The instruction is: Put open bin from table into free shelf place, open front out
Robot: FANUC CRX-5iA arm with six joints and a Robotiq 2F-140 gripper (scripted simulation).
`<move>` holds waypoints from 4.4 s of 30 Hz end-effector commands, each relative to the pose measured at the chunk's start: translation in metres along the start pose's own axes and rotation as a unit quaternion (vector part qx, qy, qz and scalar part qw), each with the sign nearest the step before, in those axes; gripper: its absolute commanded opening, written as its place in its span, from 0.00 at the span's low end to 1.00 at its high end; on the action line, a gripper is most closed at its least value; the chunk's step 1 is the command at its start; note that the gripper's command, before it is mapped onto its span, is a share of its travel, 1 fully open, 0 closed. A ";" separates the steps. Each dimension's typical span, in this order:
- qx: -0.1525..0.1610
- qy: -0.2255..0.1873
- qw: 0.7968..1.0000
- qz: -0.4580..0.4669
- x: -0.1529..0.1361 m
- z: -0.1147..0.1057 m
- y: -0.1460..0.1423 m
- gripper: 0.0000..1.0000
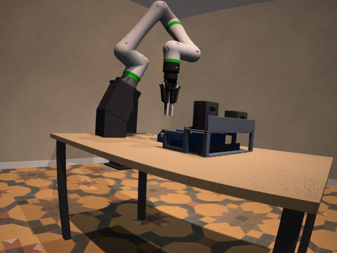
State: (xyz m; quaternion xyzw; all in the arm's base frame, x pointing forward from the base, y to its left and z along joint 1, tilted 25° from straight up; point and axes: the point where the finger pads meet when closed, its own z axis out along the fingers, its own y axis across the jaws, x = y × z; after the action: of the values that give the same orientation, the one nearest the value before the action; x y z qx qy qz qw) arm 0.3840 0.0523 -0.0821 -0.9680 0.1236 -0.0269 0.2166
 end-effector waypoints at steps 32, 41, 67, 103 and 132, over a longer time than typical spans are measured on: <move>0.000 0.000 1.000 0.000 0.000 0.051 0.000 0.15; 0.000 0.000 1.000 0.000 0.000 0.061 0.000 0.15; 0.000 0.000 1.000 0.000 0.000 0.067 0.000 0.15; 0.000 0.000 1.000 0.000 0.000 0.068 0.000 0.15; 0.000 0.000 1.000 0.000 0.000 0.094 0.000 0.15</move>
State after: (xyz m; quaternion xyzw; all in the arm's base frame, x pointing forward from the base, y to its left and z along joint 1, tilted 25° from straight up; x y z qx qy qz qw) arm 0.3936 0.0894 -0.1634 -0.9680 0.1236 -0.0269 0.2165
